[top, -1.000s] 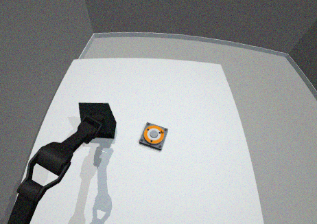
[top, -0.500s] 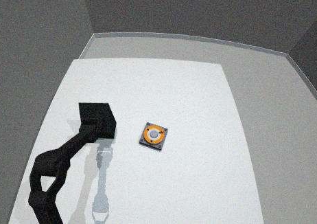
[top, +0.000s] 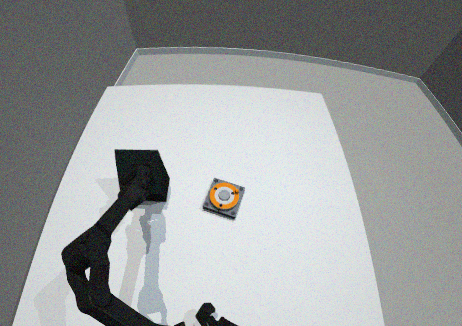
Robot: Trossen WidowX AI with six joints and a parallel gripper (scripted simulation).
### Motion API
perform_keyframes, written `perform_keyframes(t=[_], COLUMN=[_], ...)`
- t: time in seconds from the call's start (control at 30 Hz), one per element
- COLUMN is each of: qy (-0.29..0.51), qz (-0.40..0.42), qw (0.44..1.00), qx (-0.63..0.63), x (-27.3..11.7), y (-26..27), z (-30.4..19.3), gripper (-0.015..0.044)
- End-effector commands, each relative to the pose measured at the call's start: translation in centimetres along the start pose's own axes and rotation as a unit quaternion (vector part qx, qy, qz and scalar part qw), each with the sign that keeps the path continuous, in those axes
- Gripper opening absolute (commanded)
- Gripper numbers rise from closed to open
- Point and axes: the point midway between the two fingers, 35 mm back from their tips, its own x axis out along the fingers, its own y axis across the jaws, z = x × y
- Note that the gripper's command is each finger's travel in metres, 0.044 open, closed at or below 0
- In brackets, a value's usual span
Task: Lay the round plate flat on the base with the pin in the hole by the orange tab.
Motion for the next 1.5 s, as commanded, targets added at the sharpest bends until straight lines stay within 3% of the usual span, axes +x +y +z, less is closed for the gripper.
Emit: perform_keyframes(t=[0.0,0.33,0.53,0.6,0.8,0.87,1.03,1.27,1.47], qy=[0.049,0.133,0.182,0.185,0.194,0.192,0.167,0.166,0.166], qz=[-0.05,-0.184,-0.28,-0.288,-0.33,-0.331,-0.326,-0.326,-0.326], qw=[0.995,0.939,0.822,0.805,0.605,0.582,0.418,0.411,0.411], qx=[-0.069,-0.258,-0.461,-0.484,-0.698,-0.717,-0.831,-0.835,-0.835], x=[2.9,6.5,5.8,5.5,1.9,1.5,-1.3,-1.5,0.7], y=[-1.1,-7.6,-14.9,-15.7,-22.5,-23.1,-26.4,-26.7,-28.3], z=[-6.6,-20.1,-29.5,-30.3,-36.5,-36.9,-39.2,-39.3,-38.2], gripper=[0.0,0.0,0.0,0.0,0.0,0.0,0.0,0.0,0.0])
